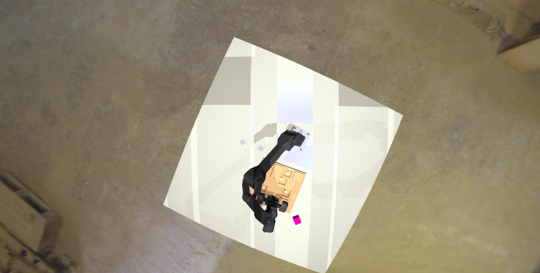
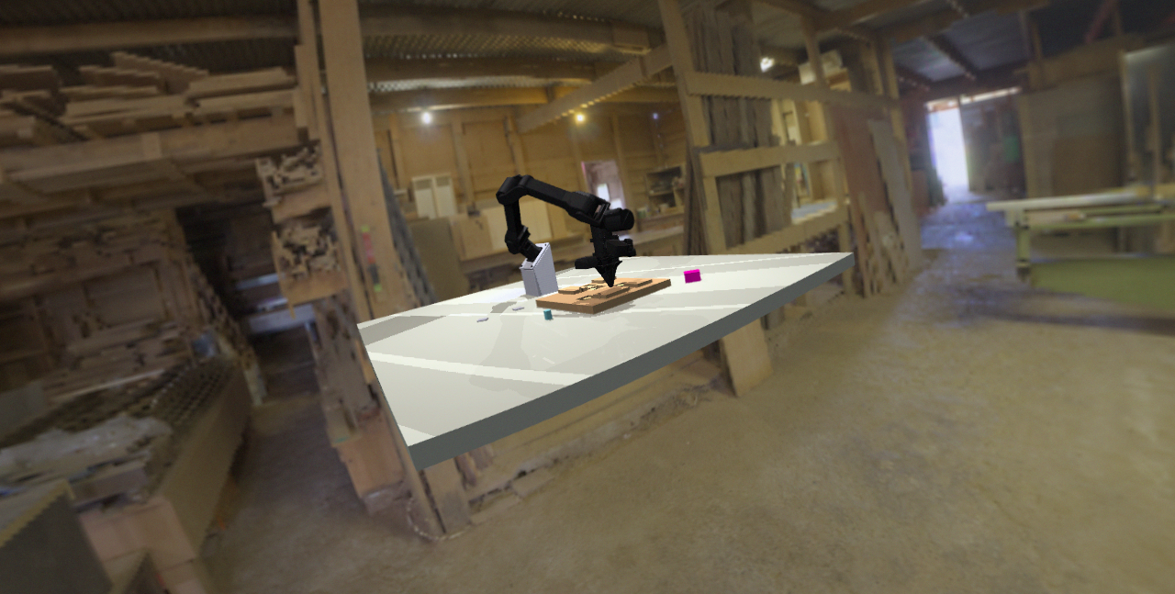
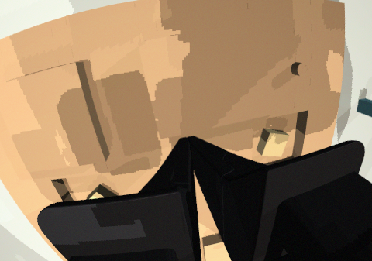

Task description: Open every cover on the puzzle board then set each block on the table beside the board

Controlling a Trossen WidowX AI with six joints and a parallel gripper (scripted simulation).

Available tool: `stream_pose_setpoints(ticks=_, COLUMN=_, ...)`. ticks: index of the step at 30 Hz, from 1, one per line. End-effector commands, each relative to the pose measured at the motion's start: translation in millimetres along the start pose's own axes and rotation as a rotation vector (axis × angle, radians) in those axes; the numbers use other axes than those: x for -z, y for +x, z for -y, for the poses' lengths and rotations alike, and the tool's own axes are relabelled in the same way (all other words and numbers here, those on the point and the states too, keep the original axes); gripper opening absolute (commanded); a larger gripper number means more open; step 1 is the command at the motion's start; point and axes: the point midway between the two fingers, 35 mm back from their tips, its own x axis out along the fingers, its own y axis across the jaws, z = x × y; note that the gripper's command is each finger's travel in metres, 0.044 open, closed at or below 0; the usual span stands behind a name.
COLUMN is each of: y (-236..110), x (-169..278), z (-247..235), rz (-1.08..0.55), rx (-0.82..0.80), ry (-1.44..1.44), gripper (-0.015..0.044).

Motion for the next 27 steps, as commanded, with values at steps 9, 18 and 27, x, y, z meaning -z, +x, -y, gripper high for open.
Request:
stream_pose_setpoints(ticks=9, y=-16.4, x=-1.9, z=-0.7, rz=0.002, rx=-0.006, ry=0.006, gripper=0.0)
stream_pose_setpoints(ticks=18, y=-28.3, x=-2.2, z=-1.0, rz=0.002, rx=-0.006, ry=0.006, gripper=0.0)
stream_pose_setpoints(ticks=27, y=-33.6, x=1.6, z=-2.8, rz=0.001, rx=-0.002, ry=-0.007, gripper=0.0)
